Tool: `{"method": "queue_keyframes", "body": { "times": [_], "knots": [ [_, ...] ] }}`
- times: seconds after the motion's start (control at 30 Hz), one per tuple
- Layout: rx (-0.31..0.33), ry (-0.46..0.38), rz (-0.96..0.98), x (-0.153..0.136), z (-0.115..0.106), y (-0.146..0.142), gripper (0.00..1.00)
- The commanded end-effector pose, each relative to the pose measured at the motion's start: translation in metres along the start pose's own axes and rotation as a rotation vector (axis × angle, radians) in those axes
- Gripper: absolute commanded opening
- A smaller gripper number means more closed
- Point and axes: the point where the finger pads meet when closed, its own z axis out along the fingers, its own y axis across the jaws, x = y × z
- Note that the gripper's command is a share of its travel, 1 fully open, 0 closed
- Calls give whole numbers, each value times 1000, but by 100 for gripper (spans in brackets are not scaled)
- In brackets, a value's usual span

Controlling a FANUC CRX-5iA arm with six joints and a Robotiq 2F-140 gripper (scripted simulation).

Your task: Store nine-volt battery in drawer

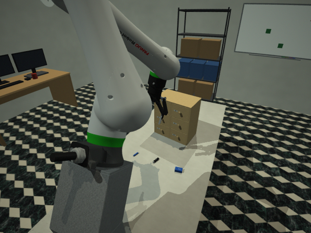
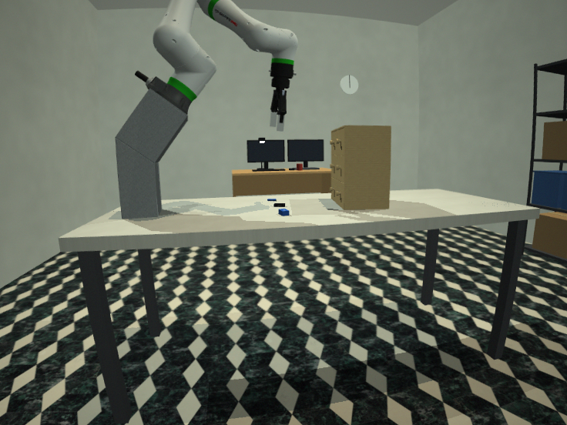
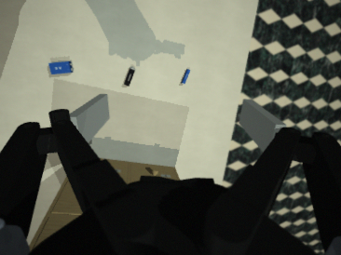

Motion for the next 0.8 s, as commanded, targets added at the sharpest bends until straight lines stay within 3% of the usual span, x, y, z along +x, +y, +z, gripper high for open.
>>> {"method": "queue_keyframes", "body": {
  "times": [0.0, 0.03, 0.13, 0.2, 0.3, 0.37, 0.43, 0.5, 0.6, 0.77],
  "knots": [
    [-137, 34, 75, 23, 28, 25, 100],
    [-180, 25, 62, 29, 35, 35, 100],
    [-222, 8, 50, 33, 42, 46, 100],
    [-303, -45, 28, 36, 54, 68, 100],
    [-338, -81, 19, 35, 59, 79, 100],
    [-369, -125, 12, 31, 63, 89, 100],
    [-411, -228, 2, 17, 69, 106, 100],
    [-411, -228, 2, 17, 69, 106, 100],
    [-425, -346, -2, -5, 72, 115, 100],
    [-419, -408, -2, -18, 73, 117, 100]
  ]
}}
